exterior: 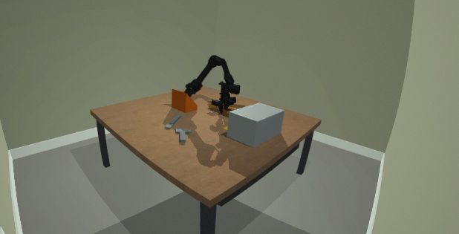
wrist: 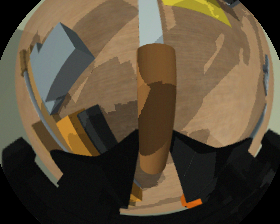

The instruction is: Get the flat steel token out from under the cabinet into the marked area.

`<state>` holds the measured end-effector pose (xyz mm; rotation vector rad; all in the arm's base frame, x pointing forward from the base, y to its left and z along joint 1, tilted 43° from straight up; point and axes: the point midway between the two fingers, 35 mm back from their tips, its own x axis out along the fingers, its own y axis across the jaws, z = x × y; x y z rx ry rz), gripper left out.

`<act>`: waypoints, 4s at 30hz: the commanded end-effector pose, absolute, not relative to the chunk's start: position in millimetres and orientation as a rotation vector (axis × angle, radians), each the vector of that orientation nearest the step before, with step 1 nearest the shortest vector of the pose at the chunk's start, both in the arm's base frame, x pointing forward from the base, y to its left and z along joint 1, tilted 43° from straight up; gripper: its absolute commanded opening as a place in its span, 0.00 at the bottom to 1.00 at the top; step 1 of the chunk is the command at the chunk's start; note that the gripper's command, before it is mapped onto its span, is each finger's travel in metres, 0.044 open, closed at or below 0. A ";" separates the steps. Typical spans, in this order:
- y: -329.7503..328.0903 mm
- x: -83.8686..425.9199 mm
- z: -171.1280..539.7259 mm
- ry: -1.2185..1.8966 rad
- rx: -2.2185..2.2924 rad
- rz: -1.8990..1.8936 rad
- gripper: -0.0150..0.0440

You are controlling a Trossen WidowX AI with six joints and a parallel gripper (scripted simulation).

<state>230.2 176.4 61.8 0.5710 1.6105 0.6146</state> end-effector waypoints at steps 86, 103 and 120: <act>184.5 330.2 54.4 1.613 0.582 0.605 0.25; 185.8 346.7 53.2 1.612 0.582 0.605 0.25; 187.1 362.5 51.9 1.611 0.582 0.605 0.25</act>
